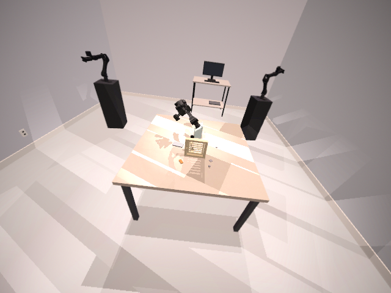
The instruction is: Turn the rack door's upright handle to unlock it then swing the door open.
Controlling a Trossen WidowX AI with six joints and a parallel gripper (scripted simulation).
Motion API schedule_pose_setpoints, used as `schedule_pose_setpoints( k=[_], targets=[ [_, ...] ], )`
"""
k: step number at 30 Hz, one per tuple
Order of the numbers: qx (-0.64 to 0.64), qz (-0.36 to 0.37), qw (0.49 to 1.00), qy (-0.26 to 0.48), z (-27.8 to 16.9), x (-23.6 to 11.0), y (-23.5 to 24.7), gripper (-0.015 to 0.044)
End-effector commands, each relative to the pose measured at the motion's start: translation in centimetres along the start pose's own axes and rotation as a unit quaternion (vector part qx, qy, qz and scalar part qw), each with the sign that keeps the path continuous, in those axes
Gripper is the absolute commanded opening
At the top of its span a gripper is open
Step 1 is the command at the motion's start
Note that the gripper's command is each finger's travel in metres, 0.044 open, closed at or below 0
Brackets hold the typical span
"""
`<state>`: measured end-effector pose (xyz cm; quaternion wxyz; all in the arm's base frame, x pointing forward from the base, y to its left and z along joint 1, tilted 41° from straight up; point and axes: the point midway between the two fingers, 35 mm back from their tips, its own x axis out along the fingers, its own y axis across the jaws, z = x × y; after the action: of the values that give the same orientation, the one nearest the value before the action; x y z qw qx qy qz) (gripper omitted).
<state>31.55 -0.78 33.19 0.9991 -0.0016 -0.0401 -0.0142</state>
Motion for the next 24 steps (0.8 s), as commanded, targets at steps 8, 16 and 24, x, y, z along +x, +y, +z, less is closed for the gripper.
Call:
schedule_pose_setpoints(
  k=[8, 16, 24],
  targets=[
    [0.026, -0.022, 0.995, 0.091, -2.8, 2.1, -0.1, 0.0292],
    [0.041, -0.055, 0.977, 0.200, -6.3, 3.8, -0.2, 0.0292],
    [0.043, -0.092, 0.947, 0.305, -9.7, 4.6, -0.2, 0.0292]
  ],
)
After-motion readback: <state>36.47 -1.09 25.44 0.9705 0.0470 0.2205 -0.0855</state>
